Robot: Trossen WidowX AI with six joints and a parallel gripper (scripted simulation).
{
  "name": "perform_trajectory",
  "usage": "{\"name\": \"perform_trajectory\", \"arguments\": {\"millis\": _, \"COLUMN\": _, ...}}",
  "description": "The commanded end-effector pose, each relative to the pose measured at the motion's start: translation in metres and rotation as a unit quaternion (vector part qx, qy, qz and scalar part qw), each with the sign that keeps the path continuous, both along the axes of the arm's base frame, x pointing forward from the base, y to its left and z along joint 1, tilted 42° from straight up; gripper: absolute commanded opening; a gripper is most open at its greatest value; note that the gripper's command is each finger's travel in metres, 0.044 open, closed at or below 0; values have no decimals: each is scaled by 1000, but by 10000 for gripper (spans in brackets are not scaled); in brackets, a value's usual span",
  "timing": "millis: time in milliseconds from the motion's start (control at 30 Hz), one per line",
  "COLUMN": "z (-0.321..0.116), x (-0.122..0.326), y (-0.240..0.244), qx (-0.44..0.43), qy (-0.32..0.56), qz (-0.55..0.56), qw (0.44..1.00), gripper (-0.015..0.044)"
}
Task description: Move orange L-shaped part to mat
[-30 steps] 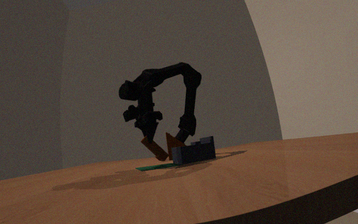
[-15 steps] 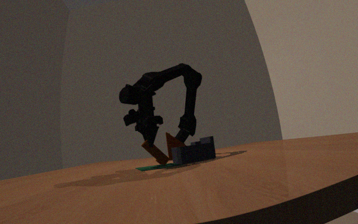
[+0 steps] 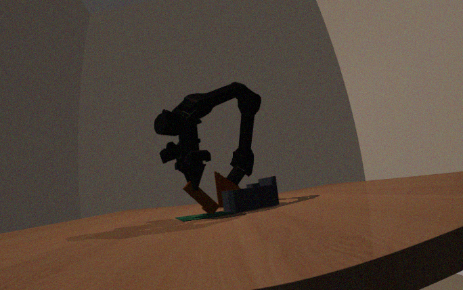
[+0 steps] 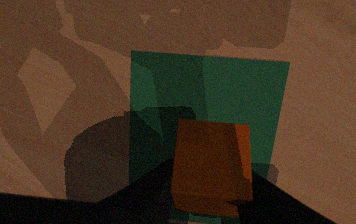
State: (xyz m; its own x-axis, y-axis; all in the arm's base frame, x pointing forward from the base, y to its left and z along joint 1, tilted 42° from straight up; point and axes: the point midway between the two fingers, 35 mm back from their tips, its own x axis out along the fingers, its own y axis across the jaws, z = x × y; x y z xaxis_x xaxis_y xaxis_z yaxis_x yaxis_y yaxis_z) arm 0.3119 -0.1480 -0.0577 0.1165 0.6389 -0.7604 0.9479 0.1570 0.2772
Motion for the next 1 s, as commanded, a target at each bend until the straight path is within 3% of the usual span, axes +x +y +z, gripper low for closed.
{"name": "perform_trajectory", "arguments": {"millis": 0, "z": 0, "x": 0, "y": 0, "qx": 0, "qy": 0, "qz": 0, "qw": 1000, "gripper": 52}}
{"name": "perform_trajectory", "arguments": {"millis": 267, "z": 2, "x": 0, "y": -2, "qx": 0, "qy": 0, "qz": 0, "qw": 1000, "gripper": 263}}
{"name": "perform_trajectory", "arguments": {"millis": 433, "z": 32, "x": -3, "y": -30, "qx": 0, "qy": 1, "qz": -1, "qw": 1000, "gripper": 394}}
{"name": "perform_trajectory", "arguments": {"millis": 567, "z": 62, "x": -10, "y": -53, "qx": 1, "qy": 2, "qz": -2, "qw": 1000, "gripper": 400}}
{"name": "perform_trajectory", "arguments": {"millis": 967, "z": 58, "x": -10, "y": -53, "qx": 1, "qy": 2, "qz": -8, "qw": 1000, "gripper": 400}}
